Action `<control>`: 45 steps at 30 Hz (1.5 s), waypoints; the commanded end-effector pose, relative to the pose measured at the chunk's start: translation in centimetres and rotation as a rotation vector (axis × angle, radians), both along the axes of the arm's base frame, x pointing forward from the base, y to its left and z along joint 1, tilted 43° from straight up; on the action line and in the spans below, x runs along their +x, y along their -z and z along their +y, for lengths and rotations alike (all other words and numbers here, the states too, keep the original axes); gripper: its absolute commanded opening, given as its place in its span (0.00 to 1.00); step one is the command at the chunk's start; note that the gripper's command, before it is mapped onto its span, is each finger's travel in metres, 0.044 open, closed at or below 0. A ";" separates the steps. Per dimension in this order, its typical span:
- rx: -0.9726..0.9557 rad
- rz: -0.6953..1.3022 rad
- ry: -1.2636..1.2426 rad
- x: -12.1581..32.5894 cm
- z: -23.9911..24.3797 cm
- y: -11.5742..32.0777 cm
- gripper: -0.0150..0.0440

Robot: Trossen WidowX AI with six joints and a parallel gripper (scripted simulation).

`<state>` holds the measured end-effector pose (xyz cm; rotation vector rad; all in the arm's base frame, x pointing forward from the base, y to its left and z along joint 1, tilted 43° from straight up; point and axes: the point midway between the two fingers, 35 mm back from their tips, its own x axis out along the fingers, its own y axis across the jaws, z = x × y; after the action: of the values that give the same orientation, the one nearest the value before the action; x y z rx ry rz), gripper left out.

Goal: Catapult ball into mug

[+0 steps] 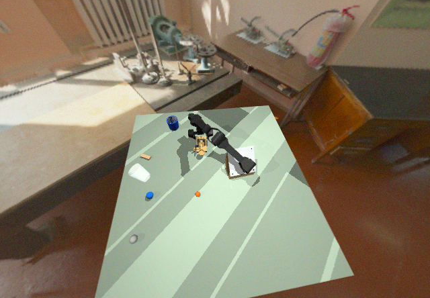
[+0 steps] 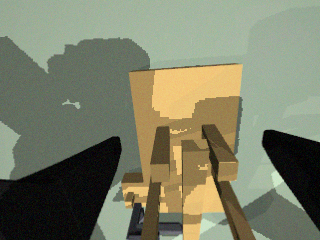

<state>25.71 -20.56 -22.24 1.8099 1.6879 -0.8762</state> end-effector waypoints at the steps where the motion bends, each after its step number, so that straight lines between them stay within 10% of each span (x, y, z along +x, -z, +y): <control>1: 0.001 0.000 0.006 0.1 0.5 0.5 1.00; 9: 0.001 0.000 0.006 0.0 1.3 1.2 1.00; 21: 0.000 -0.001 0.000 0.0 1.0 1.0 0.47; 30: -0.001 0.000 0.000 0.0 -1.6 -1.9 0.25; 45: -0.005 -0.169 -0.190 0.0 -2.3 -2.6 0.25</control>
<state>25.54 -22.35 -19.93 1.7147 1.7196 -0.7316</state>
